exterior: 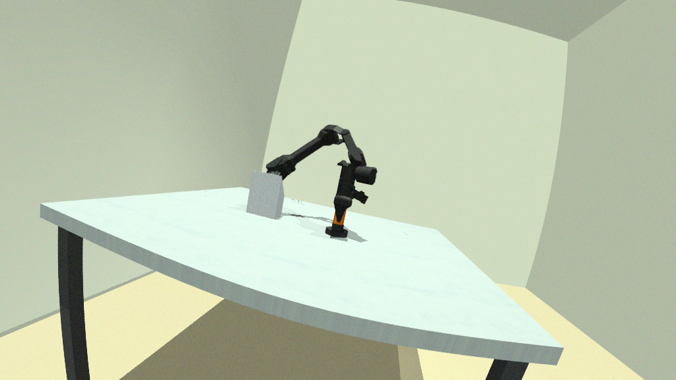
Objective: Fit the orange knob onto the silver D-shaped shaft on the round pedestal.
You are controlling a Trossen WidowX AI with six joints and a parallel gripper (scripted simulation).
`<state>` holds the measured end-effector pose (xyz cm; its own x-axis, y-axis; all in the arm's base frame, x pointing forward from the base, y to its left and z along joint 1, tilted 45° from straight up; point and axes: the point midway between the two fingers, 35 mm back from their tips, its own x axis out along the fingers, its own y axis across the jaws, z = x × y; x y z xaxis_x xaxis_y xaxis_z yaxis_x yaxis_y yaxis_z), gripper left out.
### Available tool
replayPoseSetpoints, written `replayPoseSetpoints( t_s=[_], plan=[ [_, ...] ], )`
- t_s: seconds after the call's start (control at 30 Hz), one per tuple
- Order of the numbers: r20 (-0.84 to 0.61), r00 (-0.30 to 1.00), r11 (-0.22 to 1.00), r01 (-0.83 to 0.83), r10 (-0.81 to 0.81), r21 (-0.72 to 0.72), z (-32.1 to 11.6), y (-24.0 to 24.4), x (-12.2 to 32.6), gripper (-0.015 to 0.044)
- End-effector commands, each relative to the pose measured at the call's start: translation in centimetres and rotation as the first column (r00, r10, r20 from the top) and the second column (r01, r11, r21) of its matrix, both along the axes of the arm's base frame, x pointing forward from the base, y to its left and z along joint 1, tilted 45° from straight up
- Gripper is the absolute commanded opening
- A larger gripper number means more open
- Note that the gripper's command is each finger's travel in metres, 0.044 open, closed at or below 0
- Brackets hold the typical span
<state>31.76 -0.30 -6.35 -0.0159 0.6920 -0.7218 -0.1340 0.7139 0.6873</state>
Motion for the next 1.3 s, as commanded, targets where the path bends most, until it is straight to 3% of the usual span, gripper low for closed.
replayPoseSetpoints(
  t_s=[0.0,0.5,0.7,0.9,1.27],
  plan=[
    [0.000,1.000,1.000,0.000,0.000,0.000,0.0,0.0,0.0,0.0053],
    [0.000,1.000,1.000,0.000,0.000,0.000,0.0,0.0,0.0,0.0440],
    [0.000,1.000,1.000,0.000,0.000,-0.001,0.2,-0.3,0.1,0.0440],
    [-0.001,1.000,1.000,0.001,-0.001,-0.005,6.7,-6.6,0.2,0.0440],
    [0.000,1.000,1.000,0.001,-0.001,-0.005,6.7,-7.0,0.6,0.0440]
  ],
)
